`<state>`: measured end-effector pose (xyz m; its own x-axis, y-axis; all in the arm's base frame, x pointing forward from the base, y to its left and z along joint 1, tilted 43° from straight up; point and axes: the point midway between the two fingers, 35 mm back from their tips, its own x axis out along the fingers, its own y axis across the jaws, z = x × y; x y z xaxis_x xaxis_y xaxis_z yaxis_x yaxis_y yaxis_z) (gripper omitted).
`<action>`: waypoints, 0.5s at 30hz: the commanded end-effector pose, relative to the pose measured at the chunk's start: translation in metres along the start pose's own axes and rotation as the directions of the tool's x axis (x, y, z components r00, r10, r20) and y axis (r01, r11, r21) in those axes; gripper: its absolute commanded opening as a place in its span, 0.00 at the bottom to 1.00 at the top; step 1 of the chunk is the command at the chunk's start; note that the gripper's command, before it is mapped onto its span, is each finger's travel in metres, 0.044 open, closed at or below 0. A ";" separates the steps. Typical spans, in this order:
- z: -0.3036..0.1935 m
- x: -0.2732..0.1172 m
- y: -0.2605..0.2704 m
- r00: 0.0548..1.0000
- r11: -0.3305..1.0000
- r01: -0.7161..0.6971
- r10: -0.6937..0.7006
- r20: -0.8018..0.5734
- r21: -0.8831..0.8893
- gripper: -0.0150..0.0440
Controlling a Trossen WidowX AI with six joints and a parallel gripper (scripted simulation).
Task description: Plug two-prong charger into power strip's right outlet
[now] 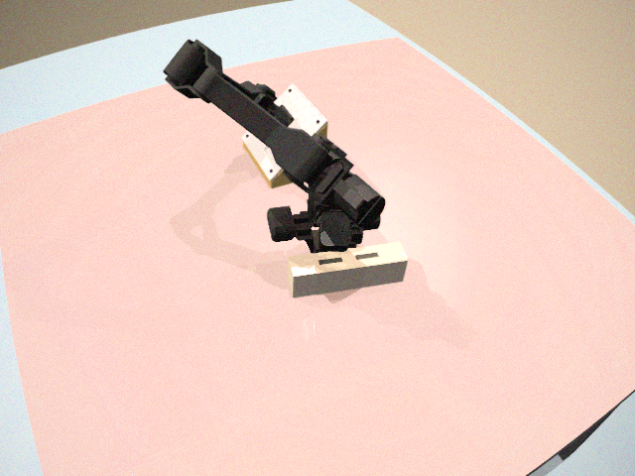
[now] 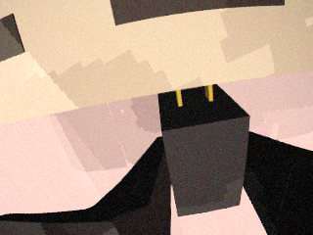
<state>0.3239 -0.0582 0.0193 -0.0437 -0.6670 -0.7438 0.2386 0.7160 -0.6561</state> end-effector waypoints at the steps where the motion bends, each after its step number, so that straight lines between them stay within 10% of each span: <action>1: 0.002 0.000 -0.001 1.000 1.000 0.002 -0.002 0.001 -0.004 0.25; 15: 0.006 -0.001 -0.001 1.000 1.000 0.002 -0.002 0.002 -0.003 0.25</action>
<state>0.3284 -0.0590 0.0202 -0.0439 -0.6671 -0.7437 0.2384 0.7159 -0.6562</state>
